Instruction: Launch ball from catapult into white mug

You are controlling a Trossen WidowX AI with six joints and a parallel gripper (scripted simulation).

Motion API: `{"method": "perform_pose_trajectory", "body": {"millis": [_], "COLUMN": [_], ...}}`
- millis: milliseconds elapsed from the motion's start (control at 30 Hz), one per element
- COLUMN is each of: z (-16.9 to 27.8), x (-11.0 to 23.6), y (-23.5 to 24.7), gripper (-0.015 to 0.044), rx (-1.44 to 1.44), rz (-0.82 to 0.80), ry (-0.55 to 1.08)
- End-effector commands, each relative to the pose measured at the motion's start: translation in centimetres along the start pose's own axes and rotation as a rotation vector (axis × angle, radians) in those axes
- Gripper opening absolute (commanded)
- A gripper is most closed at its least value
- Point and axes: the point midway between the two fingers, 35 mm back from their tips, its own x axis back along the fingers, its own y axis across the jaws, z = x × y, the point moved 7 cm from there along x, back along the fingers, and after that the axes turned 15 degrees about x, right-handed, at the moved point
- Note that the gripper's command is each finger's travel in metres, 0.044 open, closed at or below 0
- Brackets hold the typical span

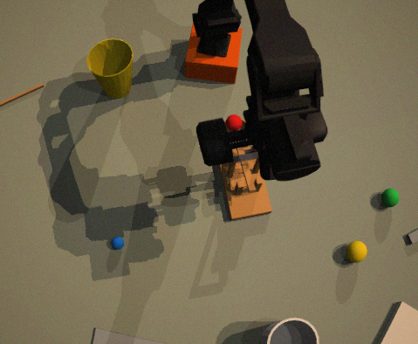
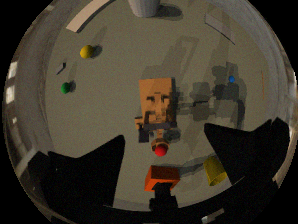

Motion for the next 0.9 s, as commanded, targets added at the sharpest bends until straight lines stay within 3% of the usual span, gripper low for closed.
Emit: {"method": "perform_pose_trajectory", "body": {"millis": [0, 467, 867], "z": [-4.1, -15.2, -14.9], "x": [1.5, 7.3, 7.6], "y": [-1.4, -6.0, -6.2], "gripper": [0.044, 0.044, 0.044], "rx": [0.025, 0.09, 0.089], "rz": [0.04, 0.214, 0.224], "ry": [-0.148, -0.6, -0.62]}}
